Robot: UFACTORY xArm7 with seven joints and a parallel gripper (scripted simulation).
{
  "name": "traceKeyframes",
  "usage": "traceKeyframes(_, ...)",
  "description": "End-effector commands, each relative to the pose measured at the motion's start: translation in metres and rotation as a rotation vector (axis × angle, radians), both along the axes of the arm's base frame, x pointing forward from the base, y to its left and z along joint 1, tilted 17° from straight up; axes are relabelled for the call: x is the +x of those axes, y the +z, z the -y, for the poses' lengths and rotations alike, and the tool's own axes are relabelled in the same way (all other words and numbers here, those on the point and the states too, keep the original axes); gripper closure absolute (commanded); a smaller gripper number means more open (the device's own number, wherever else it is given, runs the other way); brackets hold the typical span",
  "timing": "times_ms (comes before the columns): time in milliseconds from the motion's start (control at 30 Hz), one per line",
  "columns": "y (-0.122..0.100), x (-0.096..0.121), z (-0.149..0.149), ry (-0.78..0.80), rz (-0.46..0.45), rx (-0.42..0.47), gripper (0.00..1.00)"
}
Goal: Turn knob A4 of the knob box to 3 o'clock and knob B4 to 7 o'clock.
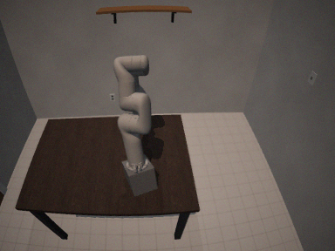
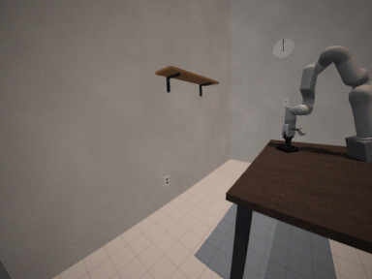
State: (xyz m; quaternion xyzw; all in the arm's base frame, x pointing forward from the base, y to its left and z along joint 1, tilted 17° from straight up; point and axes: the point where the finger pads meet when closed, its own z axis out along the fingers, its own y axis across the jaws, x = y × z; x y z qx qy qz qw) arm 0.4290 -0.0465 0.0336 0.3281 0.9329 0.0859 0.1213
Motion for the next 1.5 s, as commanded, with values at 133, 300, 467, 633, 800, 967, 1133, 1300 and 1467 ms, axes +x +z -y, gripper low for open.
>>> traceKeyframes(133,0.0010,0.0009,0.0005,-0.001,0.003,-0.001,0.92)
traceKeyframes(300,0.0010,0.0009,0.0005,-0.001,0.003,-0.001,0.92)
traceKeyframes(467,0.0010,0.0009,0.0005,-0.005,0.002,0.000,0.92)
traceKeyframes(633,0.0010,0.0009,0.0005,-0.062,-0.003,0.017,0.92)
traceKeyframes(800,0.0010,0.0009,0.0005,-0.177,-0.012,0.051,0.92)
traceKeyframes(967,0.0010,0.0009,0.0005,-0.249,-0.018,0.073,0.92)
traceKeyframes(1133,0.0010,0.0009,0.0005,-0.332,-0.025,0.097,0.92)
traceKeyframes(1300,0.0010,0.0009,0.0005,-0.350,-0.027,0.103,0.92)
traceKeyframes(1467,0.0010,0.0009,0.0005,-0.350,-0.027,0.103,0.92)
